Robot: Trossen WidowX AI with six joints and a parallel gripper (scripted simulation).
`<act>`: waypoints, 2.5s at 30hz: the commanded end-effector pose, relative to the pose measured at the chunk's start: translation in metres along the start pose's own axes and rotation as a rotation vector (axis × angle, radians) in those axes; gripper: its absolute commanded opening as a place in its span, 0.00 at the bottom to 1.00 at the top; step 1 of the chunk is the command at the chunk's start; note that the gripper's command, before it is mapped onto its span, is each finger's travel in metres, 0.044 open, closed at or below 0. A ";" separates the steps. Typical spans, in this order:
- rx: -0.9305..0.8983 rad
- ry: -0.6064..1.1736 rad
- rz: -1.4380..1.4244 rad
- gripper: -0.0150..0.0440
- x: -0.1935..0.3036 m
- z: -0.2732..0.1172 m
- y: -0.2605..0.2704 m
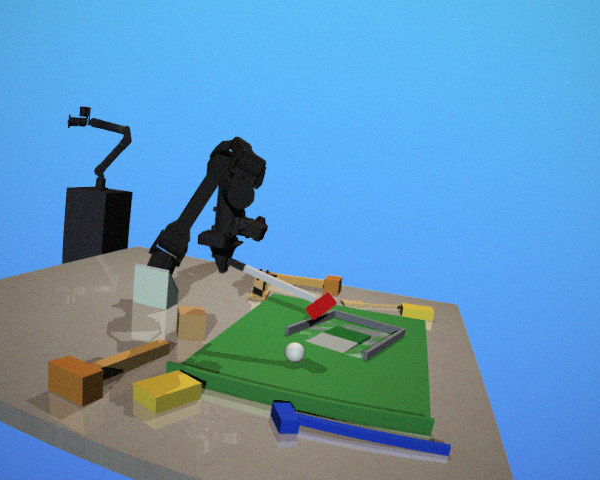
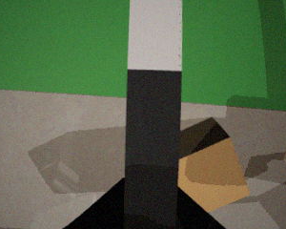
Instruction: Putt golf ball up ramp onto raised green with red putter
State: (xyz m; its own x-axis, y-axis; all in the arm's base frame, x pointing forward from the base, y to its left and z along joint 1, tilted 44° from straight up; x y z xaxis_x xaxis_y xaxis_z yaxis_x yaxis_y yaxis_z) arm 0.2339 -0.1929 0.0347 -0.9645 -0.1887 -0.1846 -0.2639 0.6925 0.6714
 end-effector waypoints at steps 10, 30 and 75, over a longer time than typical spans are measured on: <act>0.025 0.019 0.341 0.25 0.040 0.000 -0.047; 0.024 0.019 0.341 0.25 0.041 0.045 -0.048; 0.023 0.017 0.348 0.25 0.043 0.068 -0.056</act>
State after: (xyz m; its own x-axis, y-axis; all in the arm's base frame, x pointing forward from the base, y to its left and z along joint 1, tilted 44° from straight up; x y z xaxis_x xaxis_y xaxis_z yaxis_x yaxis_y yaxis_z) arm 0.1982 -0.2020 -0.0700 -0.9963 0.0503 0.0696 0.0841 0.7334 0.6745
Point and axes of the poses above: the point midway between the two fingers, 35 mm back from their tips, its own z axis out along the fingers, its own y axis across the jaws, x = y × z, the point moved 5 cm from there along -z, back along the fingers, and after that the axes turned 15 degrees about -z, right-handed, at the moved point
